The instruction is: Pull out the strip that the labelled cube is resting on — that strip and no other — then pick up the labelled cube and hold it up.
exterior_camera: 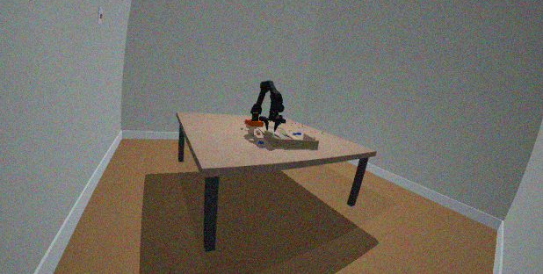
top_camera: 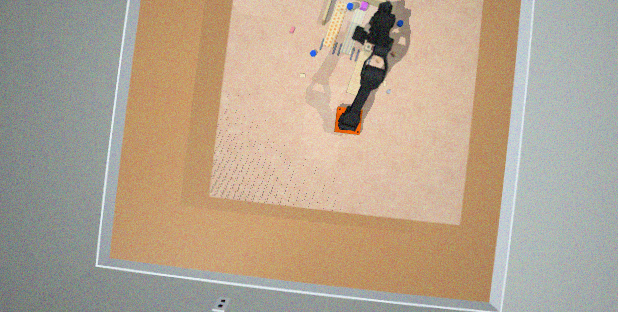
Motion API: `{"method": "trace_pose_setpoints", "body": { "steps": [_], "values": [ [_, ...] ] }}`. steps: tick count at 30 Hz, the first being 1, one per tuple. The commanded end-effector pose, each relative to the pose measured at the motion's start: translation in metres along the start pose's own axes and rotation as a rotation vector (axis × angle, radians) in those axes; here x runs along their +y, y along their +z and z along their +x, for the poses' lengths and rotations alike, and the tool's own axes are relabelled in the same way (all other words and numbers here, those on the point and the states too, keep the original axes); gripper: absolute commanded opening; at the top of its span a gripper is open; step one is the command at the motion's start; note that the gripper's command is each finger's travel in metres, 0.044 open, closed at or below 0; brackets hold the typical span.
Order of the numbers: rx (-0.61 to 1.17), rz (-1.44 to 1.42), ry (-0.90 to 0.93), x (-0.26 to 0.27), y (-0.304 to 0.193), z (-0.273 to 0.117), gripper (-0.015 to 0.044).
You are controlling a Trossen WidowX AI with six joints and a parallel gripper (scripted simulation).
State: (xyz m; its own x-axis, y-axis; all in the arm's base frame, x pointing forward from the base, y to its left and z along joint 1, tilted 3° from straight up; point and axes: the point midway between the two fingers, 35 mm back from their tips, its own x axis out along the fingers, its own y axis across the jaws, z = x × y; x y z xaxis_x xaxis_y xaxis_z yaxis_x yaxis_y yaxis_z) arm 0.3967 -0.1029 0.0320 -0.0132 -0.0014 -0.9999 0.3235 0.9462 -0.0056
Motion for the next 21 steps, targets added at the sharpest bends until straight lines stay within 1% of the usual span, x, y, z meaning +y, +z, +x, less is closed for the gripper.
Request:
{"method": "trace_pose_setpoints", "body": {
  "steps": [1,16,20,21],
  "values": [
    [-0.002,-0.003,-0.003,-0.001,0.0,0.006,0.025],
    [-0.002,-0.003,-0.003,-0.001,-0.001,0.027,0.025],
    [0.002,0.0,0.0,0.0,-0.001,0.026,0.0145],
    [0.002,0.0,0.0,0.0,-0.001,0.026,0.0138]
  ]
}}
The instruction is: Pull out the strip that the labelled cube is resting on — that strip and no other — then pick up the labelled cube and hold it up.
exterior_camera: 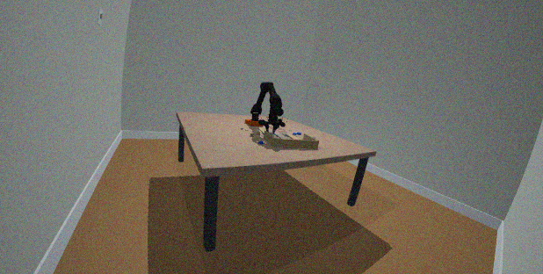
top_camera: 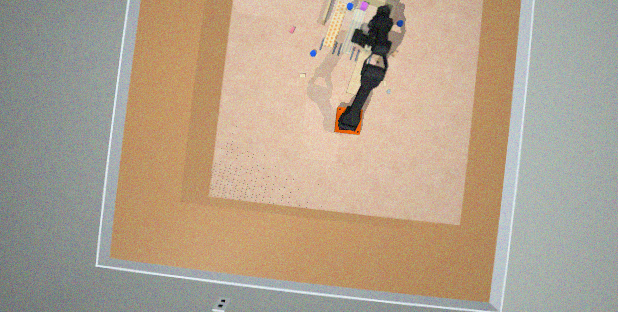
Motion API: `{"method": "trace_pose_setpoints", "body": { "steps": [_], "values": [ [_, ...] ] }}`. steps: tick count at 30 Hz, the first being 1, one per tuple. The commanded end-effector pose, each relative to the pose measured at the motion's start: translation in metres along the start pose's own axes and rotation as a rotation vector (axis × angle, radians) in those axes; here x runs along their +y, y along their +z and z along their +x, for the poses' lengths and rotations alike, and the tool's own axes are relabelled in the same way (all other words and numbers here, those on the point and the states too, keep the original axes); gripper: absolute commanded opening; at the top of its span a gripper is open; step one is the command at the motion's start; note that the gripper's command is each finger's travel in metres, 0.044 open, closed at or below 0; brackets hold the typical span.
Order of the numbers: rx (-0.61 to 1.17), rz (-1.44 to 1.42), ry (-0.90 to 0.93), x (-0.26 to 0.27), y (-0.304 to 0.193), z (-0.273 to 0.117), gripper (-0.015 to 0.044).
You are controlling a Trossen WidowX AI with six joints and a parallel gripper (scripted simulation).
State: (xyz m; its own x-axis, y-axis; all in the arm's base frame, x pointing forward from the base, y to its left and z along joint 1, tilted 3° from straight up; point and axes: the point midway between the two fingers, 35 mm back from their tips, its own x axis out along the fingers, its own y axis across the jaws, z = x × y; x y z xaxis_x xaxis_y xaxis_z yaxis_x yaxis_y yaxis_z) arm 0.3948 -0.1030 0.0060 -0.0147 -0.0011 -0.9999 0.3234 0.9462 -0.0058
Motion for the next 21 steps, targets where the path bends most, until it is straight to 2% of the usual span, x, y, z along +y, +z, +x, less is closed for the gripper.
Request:
{"method": "trace_pose_setpoints", "body": {
  "steps": [1,5,9,21],
  "values": [
    [0.0,0.0,0.0,0.0,0.0,-0.001,0.0132],
    [0.0,0.0,0.0,0.0,0.0,-0.001,0.0105],
    [0.0,0.0,0.0,0.0,-0.002,-0.003,0.0],
    [0.002,-0.002,-0.002,-0.003,-0.046,-0.035,0.0]
  ]
}}
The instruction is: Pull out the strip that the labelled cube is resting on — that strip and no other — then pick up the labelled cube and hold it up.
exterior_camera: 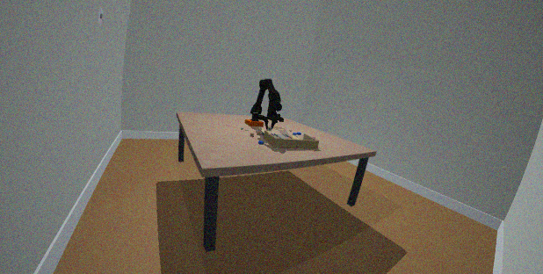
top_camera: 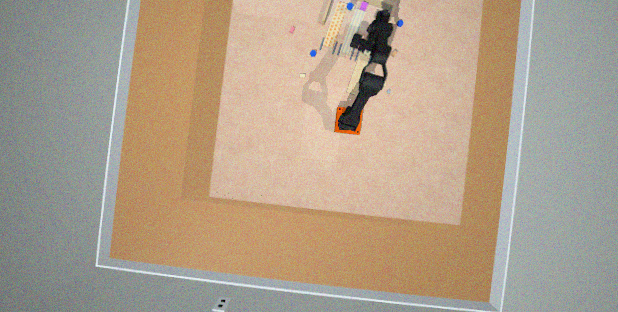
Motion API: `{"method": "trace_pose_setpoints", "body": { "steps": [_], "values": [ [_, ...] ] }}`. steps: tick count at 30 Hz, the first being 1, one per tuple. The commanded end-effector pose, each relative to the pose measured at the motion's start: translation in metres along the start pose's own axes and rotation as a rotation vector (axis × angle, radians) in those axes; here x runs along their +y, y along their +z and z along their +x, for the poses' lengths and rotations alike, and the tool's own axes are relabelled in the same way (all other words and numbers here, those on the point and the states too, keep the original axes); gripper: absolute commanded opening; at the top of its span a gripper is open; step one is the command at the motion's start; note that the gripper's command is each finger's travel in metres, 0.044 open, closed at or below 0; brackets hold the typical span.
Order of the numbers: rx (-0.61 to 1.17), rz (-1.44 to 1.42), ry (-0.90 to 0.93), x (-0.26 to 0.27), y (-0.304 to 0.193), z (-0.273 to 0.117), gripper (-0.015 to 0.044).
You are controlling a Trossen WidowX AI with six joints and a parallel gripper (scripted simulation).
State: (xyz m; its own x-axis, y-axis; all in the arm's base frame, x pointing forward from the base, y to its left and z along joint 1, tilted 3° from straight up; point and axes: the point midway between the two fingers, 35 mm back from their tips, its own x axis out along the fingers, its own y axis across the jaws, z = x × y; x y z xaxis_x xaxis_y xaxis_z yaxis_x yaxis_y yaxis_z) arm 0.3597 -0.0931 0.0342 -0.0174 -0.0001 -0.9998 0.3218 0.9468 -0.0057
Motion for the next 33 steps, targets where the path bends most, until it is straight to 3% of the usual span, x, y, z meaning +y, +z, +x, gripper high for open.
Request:
{"method": "trace_pose_setpoints", "body": {
  "steps": [1,21,28,33],
  "values": [
    [-0.001,-0.001,-0.003,-0.001,-0.013,-0.009,0.0],
    [0.003,-0.001,-0.004,-0.005,-0.065,-0.015,0.0],
    [0.003,-0.001,-0.003,-0.005,-0.065,-0.049,0.0],
    [0.003,-0.001,-0.003,-0.005,-0.065,-0.05,0.0]
  ]
}}
